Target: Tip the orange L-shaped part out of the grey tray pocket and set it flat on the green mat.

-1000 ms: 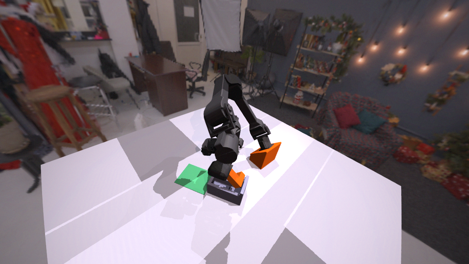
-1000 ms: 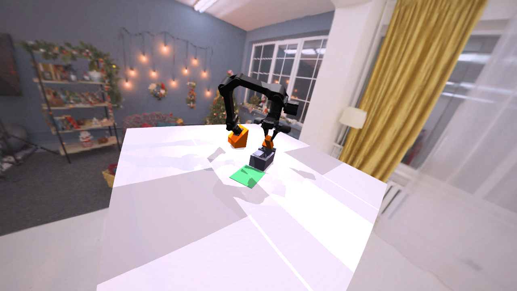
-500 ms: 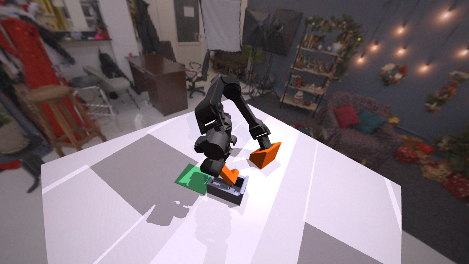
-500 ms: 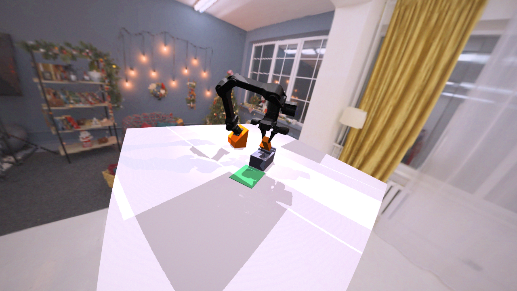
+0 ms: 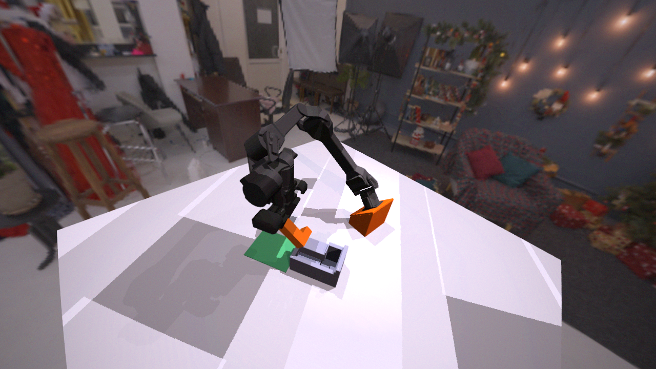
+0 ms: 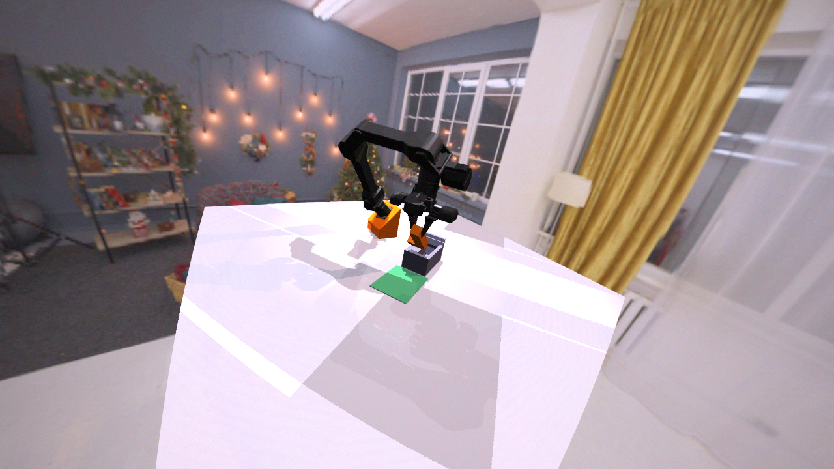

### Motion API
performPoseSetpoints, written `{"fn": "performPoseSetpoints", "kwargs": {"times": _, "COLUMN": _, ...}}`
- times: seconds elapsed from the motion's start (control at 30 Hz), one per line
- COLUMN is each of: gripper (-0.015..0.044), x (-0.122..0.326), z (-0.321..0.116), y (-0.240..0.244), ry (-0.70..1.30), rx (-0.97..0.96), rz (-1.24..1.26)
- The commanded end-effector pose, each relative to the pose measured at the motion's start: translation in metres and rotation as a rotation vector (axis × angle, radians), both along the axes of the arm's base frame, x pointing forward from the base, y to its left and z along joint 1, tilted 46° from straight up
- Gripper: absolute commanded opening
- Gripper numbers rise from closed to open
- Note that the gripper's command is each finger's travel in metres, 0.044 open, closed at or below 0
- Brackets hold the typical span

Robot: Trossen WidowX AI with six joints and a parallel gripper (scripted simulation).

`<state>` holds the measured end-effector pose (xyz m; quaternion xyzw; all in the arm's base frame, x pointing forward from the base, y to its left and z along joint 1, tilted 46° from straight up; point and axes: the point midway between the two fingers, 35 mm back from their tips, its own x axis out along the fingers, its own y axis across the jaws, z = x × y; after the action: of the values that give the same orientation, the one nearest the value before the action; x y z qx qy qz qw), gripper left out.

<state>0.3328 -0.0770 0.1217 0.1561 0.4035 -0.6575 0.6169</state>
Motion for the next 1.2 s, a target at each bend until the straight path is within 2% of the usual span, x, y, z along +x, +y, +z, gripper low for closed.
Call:
{"fn": "performPoseSetpoints", "kwargs": {"times": 0.0, "gripper": 0.0, "x": 0.005, "z": 0.016, "y": -0.014, "ry": -0.008, "rx": -0.005, "rz": 0.005}}
{"fn": "performPoseSetpoints", "kwargs": {"times": 0.33, "gripper": 0.0, "x": 0.012, "z": 0.044, "y": -0.044, "ry": -0.009, "rx": -0.007, "rz": 0.005}}
{"fn": "performPoseSetpoints", "kwargs": {"times": 1.17, "gripper": 0.0, "x": 0.007, "z": 0.021, "y": -0.067, "ry": -0.009, "rx": -0.007, "rz": 0.005}}
